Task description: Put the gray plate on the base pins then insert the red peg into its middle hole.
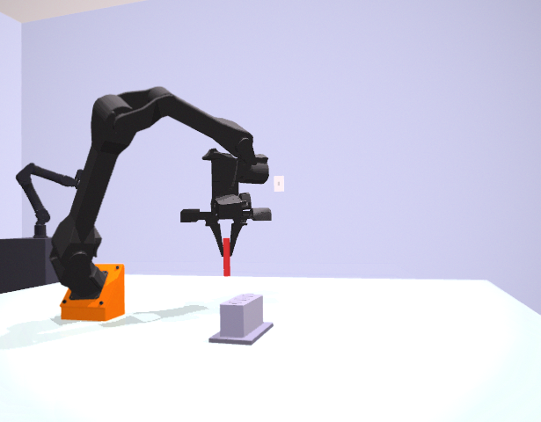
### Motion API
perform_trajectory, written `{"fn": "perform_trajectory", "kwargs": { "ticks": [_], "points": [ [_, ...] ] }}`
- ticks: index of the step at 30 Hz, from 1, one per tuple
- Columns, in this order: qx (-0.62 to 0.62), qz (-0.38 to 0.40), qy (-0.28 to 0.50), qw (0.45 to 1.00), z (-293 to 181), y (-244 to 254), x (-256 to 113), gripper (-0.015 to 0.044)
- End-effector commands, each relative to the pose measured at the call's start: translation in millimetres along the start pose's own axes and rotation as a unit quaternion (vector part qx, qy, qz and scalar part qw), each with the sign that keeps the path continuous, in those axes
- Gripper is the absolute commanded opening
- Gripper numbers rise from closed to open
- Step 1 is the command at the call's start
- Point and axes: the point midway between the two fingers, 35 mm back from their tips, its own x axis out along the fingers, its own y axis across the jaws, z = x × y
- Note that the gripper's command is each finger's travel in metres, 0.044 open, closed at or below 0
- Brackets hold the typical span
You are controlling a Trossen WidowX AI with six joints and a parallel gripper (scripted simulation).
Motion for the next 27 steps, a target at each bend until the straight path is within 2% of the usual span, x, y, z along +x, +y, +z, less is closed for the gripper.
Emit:
{"fn": "perform_trajectory", "kwargs": {
  "ticks": [1,27],
  "points": [
    [0.004,0.001,0.001,1.000,9,3,0,0.0000],
    [-0.008,0.007,0.011,1.000,76,18,-6,0.0000]
  ]
}}
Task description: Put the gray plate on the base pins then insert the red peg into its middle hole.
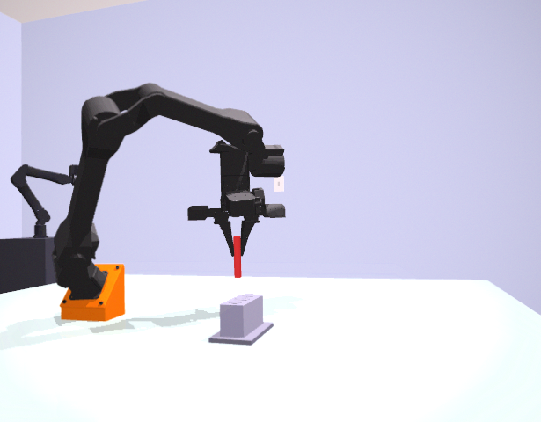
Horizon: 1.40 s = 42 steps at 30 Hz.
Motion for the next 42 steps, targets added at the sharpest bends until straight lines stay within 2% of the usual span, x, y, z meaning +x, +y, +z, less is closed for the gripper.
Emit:
{"fn": "perform_trajectory", "kwargs": {
  "ticks": [1,42],
  "points": [
    [0.001,0.002,0.000,1.000,12,2,-1,0.0000],
    [0.013,-0.007,-0.016,1.000,133,-10,0,0.0000]
  ]
}}
